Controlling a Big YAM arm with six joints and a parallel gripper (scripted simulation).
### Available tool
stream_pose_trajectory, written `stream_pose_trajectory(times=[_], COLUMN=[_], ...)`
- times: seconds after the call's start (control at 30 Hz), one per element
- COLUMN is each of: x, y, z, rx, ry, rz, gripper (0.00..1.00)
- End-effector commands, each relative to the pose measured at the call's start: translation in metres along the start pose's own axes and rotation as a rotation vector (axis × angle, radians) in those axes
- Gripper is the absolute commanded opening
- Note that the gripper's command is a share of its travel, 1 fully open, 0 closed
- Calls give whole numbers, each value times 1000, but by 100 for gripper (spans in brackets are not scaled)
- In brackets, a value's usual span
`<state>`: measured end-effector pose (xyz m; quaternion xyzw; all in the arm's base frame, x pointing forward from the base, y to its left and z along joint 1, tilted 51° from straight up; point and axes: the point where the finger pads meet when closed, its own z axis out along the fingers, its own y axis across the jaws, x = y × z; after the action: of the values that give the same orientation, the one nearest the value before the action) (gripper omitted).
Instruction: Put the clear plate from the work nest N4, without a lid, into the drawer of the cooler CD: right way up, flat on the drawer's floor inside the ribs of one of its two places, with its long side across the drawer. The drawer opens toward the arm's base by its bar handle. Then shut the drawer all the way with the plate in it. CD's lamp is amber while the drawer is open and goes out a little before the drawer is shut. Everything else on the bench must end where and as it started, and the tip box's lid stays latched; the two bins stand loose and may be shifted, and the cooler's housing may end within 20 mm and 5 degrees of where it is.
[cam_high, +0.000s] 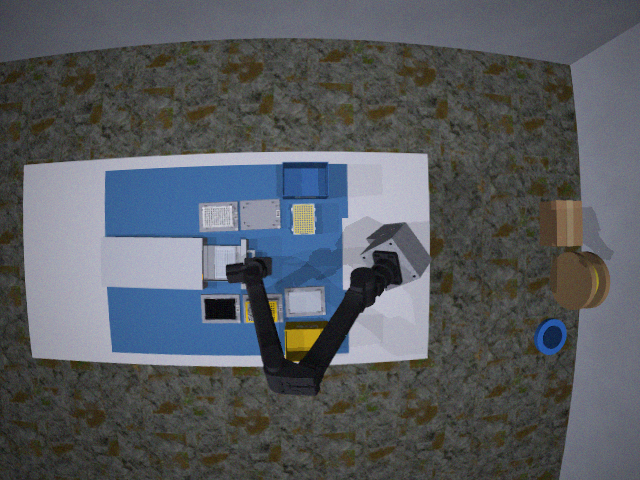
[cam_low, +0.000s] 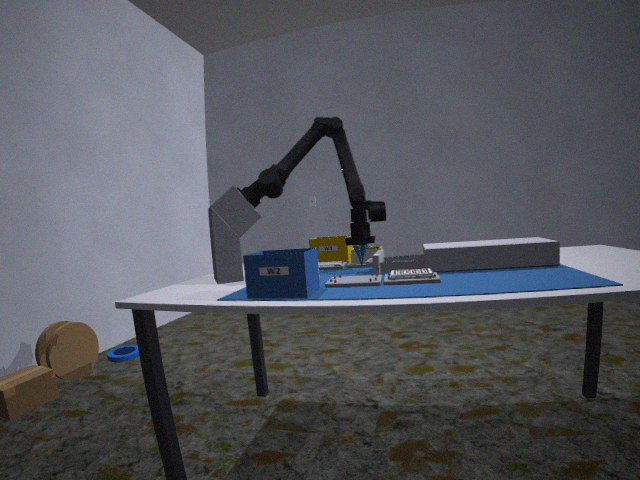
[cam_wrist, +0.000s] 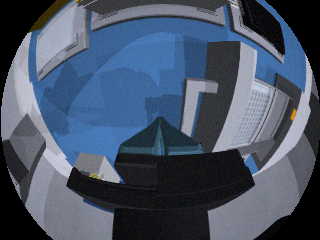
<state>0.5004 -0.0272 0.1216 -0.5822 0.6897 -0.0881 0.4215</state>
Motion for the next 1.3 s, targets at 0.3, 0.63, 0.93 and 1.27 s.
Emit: stream_pose_trajectory(times=[0.3,0.63,0.93,1.27], x=[6,6,6,7], y=[-14,-14,-14,-20], z=[-9,-9,-9,-9], rx=[24,24,24,22], ry=[8,8,8,8], rz=[-1,-1,-1,-1], gripper=[0,0,0,0])
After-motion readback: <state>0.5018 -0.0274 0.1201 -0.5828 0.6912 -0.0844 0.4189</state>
